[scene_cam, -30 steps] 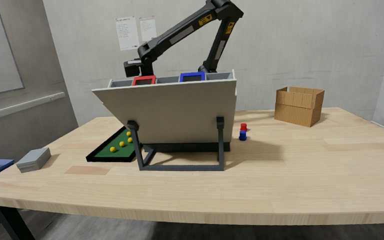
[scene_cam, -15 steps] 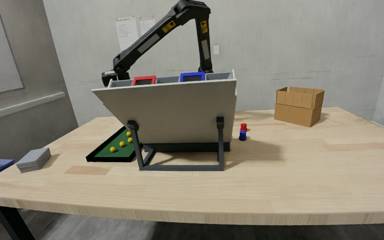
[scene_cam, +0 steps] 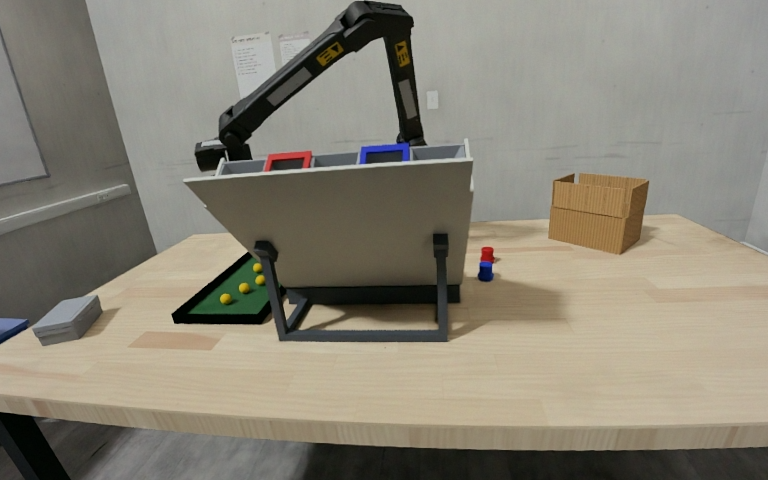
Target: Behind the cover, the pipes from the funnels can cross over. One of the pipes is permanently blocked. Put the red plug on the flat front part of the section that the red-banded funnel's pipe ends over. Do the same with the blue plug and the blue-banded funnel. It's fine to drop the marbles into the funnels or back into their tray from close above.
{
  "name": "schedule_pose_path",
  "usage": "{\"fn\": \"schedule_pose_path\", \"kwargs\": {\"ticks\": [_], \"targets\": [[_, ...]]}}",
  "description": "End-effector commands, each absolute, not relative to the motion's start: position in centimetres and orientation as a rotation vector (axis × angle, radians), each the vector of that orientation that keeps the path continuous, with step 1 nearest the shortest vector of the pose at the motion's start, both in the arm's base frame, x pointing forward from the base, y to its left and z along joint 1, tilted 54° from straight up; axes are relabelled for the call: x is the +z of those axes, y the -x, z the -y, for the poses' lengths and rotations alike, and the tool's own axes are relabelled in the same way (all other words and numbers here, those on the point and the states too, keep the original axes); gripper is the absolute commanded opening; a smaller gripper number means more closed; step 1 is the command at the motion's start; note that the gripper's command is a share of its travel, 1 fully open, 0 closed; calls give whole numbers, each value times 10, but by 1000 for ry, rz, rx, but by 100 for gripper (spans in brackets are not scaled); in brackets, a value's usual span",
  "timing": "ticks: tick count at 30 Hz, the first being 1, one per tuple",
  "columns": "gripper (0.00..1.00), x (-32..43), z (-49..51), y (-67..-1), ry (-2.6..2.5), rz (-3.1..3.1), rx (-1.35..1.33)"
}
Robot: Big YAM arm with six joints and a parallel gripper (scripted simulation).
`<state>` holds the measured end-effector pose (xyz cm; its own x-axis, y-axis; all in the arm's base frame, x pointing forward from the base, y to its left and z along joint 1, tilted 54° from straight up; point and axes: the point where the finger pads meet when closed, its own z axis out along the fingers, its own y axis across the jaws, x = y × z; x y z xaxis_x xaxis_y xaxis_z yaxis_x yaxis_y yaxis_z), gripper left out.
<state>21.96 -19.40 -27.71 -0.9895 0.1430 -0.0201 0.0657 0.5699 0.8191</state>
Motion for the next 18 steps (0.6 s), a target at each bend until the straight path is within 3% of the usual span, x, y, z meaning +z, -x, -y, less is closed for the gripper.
{"fn": "schedule_pose_path", "kwargs": {"ticks": [1,18], "targets": [[80,-290,219,-226,-162,-2701,1328],[80,-292,219,-225,-178,-2709,1375]]}}
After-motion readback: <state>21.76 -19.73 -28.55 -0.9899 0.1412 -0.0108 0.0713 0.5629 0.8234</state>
